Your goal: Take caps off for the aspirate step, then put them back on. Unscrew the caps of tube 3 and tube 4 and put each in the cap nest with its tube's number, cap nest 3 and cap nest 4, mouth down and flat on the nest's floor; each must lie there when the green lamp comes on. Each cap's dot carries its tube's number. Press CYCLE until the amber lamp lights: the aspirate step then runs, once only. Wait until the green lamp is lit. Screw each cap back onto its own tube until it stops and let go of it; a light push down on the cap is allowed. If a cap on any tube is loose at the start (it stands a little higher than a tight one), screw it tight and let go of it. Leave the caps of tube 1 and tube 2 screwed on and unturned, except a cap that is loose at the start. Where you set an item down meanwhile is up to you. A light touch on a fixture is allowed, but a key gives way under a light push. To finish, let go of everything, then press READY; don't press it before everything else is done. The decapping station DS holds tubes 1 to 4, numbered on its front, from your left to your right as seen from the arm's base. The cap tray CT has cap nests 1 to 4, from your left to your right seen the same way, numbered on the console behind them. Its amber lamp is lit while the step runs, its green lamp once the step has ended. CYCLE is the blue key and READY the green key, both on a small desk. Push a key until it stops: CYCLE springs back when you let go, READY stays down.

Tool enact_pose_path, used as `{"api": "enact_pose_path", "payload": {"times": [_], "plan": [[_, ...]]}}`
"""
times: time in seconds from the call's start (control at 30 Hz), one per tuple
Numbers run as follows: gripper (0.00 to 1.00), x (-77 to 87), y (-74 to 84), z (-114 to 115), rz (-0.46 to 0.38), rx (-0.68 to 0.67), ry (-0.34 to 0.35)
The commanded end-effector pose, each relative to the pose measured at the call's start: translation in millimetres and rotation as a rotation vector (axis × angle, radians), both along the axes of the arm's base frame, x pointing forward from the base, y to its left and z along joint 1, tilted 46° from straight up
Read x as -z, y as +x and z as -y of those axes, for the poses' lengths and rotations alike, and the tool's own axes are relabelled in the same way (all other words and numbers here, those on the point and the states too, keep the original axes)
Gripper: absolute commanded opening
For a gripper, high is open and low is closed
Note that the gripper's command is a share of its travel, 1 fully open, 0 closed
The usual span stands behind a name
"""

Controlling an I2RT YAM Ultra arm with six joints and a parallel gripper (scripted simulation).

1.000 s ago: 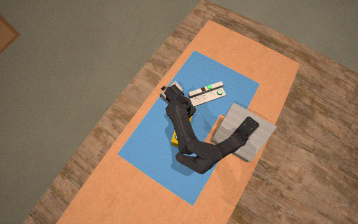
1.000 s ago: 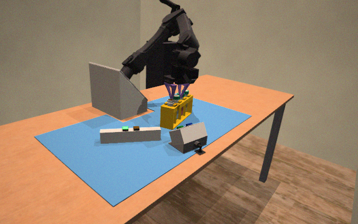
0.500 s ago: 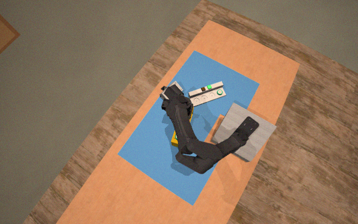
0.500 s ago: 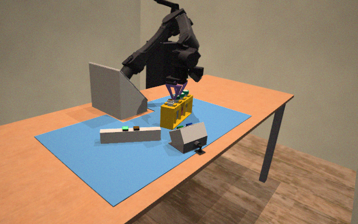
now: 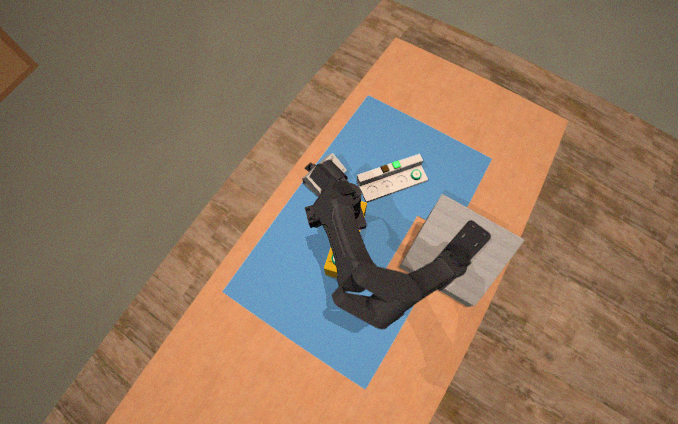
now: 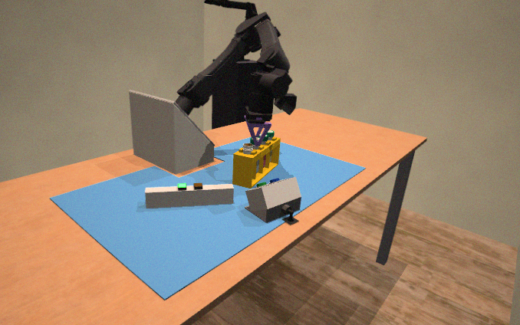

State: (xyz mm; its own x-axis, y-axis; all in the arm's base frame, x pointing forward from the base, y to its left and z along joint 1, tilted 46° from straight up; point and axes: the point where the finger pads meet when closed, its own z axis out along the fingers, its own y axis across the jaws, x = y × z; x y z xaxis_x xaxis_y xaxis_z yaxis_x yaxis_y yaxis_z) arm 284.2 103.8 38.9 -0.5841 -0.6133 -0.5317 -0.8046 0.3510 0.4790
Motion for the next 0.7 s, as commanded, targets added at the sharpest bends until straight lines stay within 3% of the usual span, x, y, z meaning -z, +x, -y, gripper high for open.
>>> {"api": "enact_pose_path", "payload": {"times": [0.0, 0.37, 0.67], "plan": [[0.49, -1.7, 2.9, 4.1, 0.105, -0.082, 0.013], [0.49, -1.6, 2.0, 4.3, 0.417, -0.390, 0.057], [0.49, -2.1, 1.8, 4.7, 0.429, -0.403, 0.059]]}}
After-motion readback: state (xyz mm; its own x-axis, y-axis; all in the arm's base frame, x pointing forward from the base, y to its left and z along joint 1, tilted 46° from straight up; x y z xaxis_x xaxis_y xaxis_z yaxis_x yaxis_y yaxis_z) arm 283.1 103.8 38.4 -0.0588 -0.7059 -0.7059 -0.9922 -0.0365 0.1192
